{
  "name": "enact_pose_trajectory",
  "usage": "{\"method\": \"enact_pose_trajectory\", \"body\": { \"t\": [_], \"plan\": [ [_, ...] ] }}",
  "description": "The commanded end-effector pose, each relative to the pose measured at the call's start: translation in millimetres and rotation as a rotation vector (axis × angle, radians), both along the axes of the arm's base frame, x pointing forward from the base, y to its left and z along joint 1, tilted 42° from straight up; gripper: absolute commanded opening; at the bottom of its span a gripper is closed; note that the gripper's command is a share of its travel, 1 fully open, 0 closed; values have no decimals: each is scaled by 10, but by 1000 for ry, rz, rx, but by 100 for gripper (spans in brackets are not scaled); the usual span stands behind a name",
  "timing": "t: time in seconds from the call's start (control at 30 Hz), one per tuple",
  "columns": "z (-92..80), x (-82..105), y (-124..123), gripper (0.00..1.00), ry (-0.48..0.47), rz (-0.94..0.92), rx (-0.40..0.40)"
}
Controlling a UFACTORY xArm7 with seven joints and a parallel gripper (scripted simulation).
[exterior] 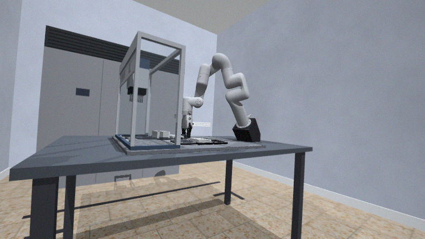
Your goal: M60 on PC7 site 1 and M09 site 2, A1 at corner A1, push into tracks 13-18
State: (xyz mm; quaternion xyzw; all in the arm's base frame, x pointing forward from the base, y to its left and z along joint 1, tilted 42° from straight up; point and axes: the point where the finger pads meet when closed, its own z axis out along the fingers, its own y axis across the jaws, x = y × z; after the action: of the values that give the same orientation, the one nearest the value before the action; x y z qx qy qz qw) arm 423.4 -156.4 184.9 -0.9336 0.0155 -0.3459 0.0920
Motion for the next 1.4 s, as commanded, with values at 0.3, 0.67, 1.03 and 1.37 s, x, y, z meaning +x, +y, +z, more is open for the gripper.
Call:
{"method": "enact_pose_trajectory", "body": {
  "t": [0.3,0.67,1.03,1.37],
  "plan": [
    [82,87,-24,82,-5,-3,-2],
    [154,171,-34,82,-5,-3,-2],
    [212,239,-42,82,-5,-3,-2],
    [270,307,-51,82,-5,-3,-2]
  ]
}}
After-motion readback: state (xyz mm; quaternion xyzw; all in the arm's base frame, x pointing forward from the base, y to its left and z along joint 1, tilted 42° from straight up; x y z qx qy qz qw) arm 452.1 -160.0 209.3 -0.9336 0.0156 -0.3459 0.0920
